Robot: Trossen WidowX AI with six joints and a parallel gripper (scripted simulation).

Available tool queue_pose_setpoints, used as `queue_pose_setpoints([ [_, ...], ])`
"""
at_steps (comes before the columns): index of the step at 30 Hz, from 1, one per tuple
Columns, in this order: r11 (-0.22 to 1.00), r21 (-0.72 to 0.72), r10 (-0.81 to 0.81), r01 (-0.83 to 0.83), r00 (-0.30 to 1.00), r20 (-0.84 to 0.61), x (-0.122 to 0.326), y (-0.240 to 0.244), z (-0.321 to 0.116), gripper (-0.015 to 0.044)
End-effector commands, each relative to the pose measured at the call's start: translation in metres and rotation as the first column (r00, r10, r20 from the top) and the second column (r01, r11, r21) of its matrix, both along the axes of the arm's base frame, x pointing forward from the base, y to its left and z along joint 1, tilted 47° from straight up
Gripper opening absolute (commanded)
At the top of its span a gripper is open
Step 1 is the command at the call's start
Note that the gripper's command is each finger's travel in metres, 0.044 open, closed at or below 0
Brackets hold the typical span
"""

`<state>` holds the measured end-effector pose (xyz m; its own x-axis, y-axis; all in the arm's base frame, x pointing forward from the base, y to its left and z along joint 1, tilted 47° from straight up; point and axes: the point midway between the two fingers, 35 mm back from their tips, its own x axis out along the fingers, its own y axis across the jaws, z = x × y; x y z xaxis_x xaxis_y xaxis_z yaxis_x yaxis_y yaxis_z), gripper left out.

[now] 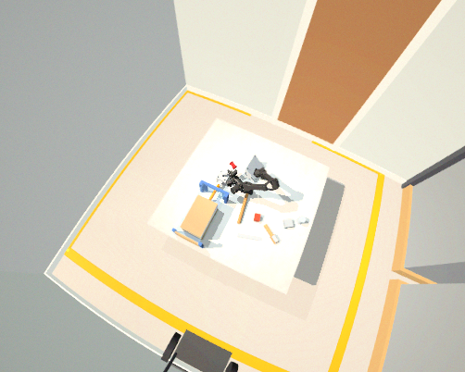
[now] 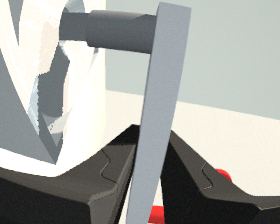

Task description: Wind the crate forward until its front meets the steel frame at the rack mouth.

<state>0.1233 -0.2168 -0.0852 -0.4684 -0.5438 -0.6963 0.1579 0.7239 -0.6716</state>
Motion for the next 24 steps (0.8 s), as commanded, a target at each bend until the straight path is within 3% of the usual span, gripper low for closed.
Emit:
queue_pose_setpoints([
  [1,1.0,-0.007,-0.001,0.001,1.0,0.0,0.0002,-0.0001,-0.0001,0.0],
  [24,1.0,-0.007,-0.002,0.002,1.0,0.0,0.0005,0.0038,-0.004,0.0],
])
